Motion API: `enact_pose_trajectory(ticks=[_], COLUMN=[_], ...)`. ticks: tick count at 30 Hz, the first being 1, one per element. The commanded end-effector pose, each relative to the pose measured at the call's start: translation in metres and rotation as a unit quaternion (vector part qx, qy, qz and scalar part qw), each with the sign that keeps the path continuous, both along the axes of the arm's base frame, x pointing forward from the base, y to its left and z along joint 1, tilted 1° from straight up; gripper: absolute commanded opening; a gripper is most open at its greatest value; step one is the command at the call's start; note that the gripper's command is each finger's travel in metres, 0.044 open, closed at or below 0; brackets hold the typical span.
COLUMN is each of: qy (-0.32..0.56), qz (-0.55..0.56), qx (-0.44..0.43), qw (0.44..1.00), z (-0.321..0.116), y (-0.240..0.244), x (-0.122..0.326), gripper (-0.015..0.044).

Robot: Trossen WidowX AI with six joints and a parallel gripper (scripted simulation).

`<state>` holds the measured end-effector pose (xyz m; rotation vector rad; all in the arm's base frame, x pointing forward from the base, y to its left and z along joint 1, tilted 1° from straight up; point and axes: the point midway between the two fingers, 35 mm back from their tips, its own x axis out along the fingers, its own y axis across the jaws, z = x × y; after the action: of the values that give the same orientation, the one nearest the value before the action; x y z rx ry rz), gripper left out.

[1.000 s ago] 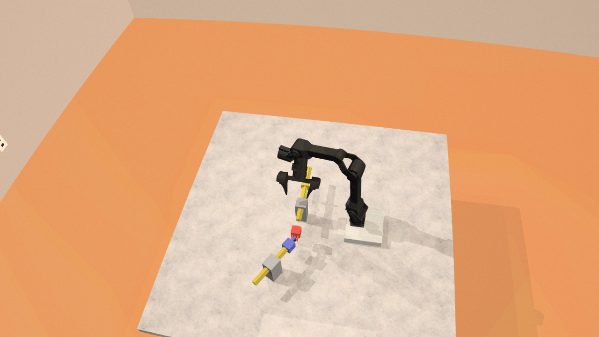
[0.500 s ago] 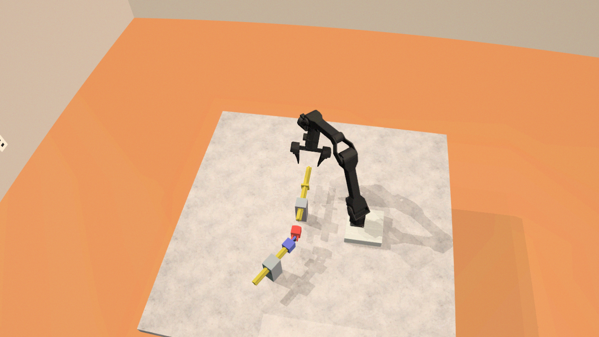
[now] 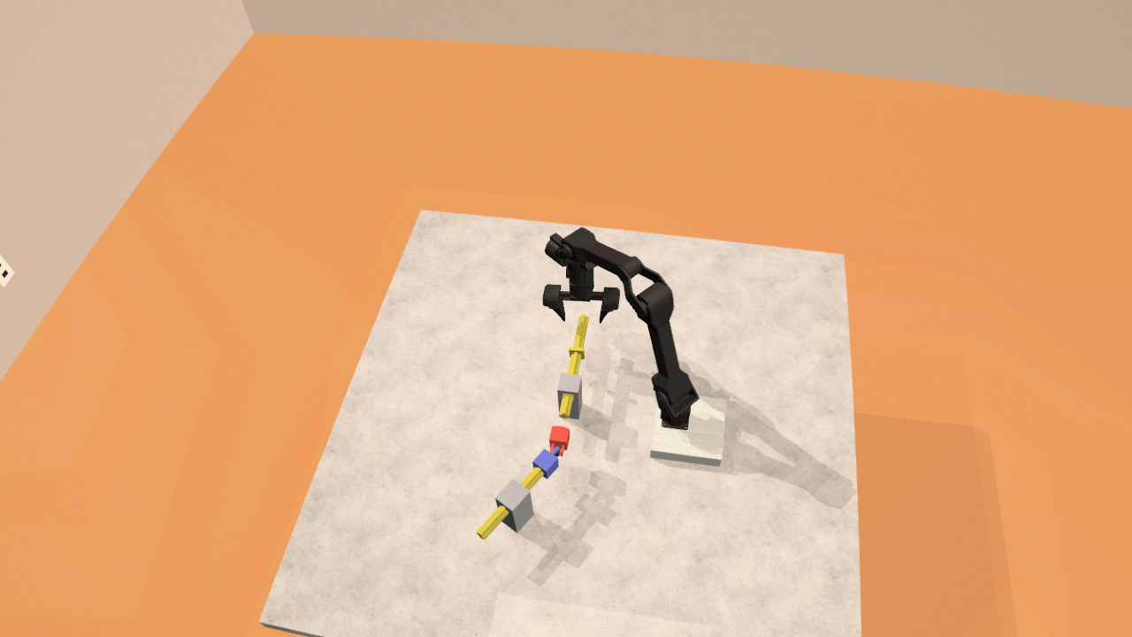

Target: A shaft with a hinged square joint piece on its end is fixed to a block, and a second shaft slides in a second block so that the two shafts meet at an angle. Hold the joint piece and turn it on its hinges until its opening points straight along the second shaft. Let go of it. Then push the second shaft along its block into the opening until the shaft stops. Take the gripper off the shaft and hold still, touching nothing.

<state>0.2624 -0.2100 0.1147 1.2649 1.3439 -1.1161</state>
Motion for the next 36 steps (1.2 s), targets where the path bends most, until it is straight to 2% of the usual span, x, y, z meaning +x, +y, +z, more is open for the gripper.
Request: enact_pose_trajectory(ticks=[1, 30, 36], qy=[0.026, 0.033, 0.033], qz=[-0.021, -0.028, -0.028], qx=[-0.053, -0.07, -0.07], qw=[0.998, 0.997, 0.997], z=[-0.017, -0.051, -0.051], y=[0.003, 0.003, 0.003], x=[0.001, -0.001, -0.001], gripper=[0.044, 0.044, 0.0282])
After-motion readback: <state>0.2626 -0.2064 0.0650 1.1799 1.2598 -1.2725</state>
